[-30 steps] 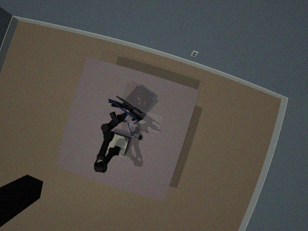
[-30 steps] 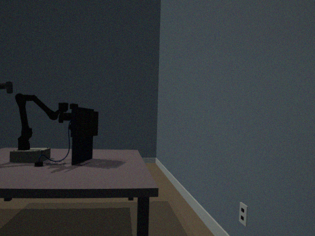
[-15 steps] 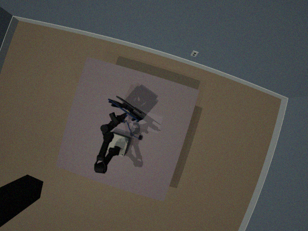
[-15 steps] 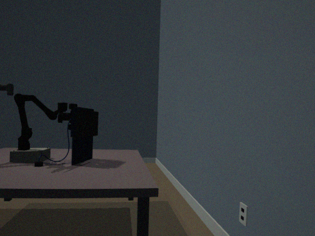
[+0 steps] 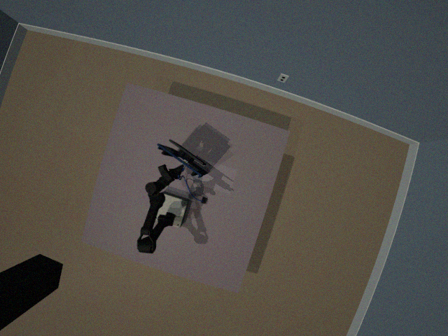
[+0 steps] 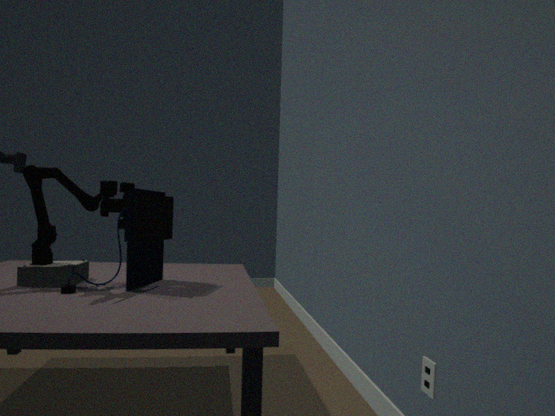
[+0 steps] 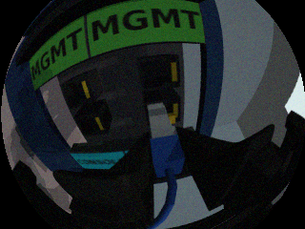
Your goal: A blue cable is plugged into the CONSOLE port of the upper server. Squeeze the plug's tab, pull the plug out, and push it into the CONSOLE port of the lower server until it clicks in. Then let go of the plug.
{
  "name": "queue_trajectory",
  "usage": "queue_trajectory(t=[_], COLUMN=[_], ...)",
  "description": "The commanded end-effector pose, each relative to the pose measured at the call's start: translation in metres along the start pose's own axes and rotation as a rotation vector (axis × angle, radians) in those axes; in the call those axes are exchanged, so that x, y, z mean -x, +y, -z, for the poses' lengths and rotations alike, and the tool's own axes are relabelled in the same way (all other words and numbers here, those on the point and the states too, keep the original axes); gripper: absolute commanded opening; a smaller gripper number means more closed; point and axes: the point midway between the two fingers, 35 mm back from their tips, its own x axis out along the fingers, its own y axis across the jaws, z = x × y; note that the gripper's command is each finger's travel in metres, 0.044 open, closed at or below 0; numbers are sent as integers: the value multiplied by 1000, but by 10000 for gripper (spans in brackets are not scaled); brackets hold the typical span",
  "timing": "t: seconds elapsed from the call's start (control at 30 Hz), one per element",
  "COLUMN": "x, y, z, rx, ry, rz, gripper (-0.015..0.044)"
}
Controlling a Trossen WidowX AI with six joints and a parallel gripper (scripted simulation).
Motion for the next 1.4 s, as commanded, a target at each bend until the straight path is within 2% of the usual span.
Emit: queue_trajectory(t=[0.0, 1.37], x=[3, 24], y=[1, 1], z=[1, 3], rx=[2, 3], ry=[0, 0], rz=[-1, -3], gripper=[0, 0])
